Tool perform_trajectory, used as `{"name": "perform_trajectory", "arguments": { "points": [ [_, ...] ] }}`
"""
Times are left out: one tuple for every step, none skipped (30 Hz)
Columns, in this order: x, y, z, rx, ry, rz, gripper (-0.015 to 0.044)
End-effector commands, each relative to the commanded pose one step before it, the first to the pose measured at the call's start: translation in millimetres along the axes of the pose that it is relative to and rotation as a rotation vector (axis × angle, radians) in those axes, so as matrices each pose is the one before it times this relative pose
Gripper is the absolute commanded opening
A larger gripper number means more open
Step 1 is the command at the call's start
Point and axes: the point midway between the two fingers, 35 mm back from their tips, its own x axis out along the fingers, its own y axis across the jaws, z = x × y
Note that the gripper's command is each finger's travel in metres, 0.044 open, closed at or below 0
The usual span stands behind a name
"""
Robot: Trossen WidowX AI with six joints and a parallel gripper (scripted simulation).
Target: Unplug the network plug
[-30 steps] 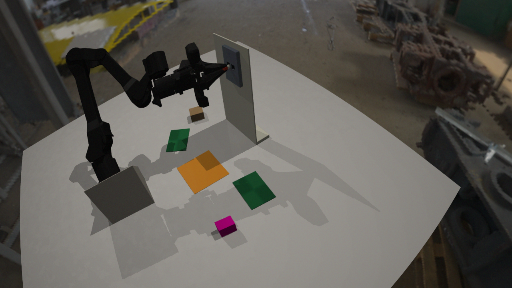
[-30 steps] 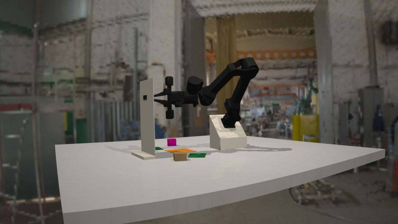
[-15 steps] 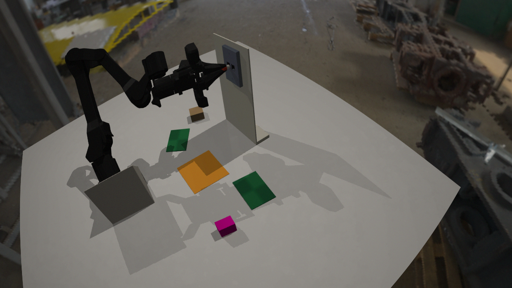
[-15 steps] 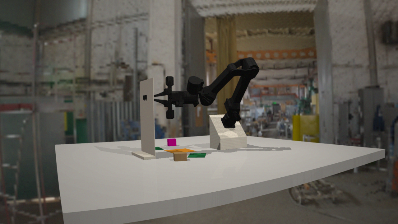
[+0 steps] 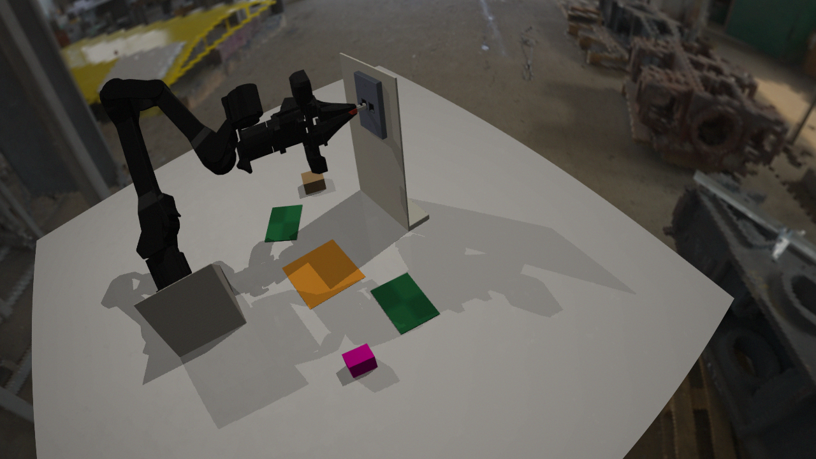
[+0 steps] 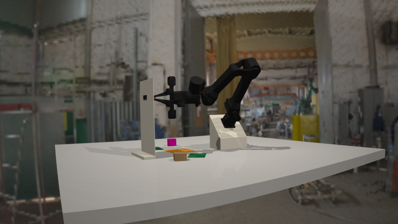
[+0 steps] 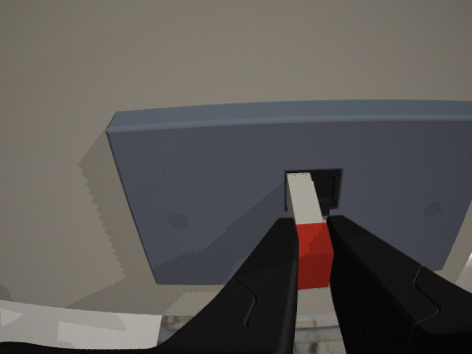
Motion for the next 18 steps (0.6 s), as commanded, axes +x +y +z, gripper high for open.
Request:
{"name": "perform_trajectory", "arguments": {
  "points": [
    [-3.1, 0.75, -0.87, 0.0029, -0.00135, 0.00278, 0.0],
    [-0.62, 0.01, -0.18, 0.0, 0.00003, 0.00003, 0.0],
    [-0.61, 0.01, -0.18, 0.0, 0.00003, 0.00003, 0.0],
    [-0.61, 0.01, -0.18, 0.0, 0.00003, 0.00003, 0.0],
    [-0.61, 0.01, -0.18, 0.0, 0.00003, 0.00003, 0.0],
    [-0.61, 0.01, -0.18, 0.0, 0.00003, 0.00003, 0.0],
    [-0.61, 0.01, -0.19, 0.0, 0.00003, 0.00003, 0.0],
    [-0.61, 0.01, -0.19, 0.0, 0.00003, 0.00003, 0.0],
    [-0.61, 0.01, -0.18, 0.0, 0.00003, 0.00003, 0.0],
    [-0.61, 0.01, -0.18, 0.0, 0.00003, 0.00003, 0.0],
    [-0.61, 0.01, -0.18, 0.0, 0.00003, 0.00003, 0.0],
    [-0.61, 0.01, -0.19, 0.0, 0.00003, 0.00003, 0.0],
    [-0.61, 0.01, -0.19, 0.0, 0.00003, 0.00003, 0.0],
    [-0.61, 0.01, -0.19, 0.0, 0.00003, 0.00003, 0.0],
    [-0.61, 0.01, -0.19, 0.0, 0.00003, 0.00003, 0.0],
    [-0.61, 0.01, -0.19, 0.0, 0.00003, 0.00003, 0.0],
    [-0.61, 0.01, -0.19, 0.0, 0.00003, 0.00003, 0.0],
    [-0.61, 0.01, -0.19, 0.0, 0.00003, 0.00003, 0.0]
  ]
}}
